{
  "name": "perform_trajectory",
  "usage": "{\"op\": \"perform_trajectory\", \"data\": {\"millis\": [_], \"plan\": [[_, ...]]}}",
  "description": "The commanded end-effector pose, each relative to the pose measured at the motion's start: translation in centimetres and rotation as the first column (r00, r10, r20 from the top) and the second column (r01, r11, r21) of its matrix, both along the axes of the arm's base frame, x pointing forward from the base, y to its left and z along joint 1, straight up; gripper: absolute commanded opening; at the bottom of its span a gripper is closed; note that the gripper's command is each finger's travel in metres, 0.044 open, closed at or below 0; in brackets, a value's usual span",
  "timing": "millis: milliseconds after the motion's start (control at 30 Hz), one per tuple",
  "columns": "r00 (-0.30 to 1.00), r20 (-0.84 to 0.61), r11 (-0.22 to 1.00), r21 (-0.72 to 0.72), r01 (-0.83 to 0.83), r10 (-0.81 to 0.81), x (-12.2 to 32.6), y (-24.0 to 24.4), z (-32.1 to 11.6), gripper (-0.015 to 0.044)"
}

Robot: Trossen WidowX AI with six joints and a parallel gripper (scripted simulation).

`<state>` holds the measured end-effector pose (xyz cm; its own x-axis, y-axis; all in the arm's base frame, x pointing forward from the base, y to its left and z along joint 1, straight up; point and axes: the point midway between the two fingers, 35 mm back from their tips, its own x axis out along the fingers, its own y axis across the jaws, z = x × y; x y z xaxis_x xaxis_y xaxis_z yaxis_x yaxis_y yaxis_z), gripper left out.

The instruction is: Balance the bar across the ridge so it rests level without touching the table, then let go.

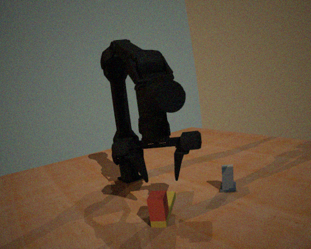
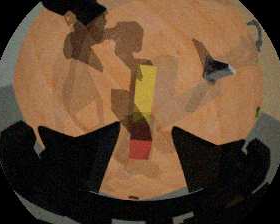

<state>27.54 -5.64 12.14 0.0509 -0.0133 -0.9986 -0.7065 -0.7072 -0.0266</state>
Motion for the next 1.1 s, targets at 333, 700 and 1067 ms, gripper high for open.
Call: {"op": "perform_trajectory", "data": {"millis": [333,700,1067], "plan": [[1.000,-0.022,1.000,0.007,-0.006,0.006,-0.5,0.2,-4.8,0.0315],[1.000,-0.022,1.000,0.007,-0.006,0.006,-0.4,0.1,-6.3,0.0315],[1.000,-0.022,1.000,0.007,-0.006,0.006,-0.4,0.1,-7.4,0.0315]]}}
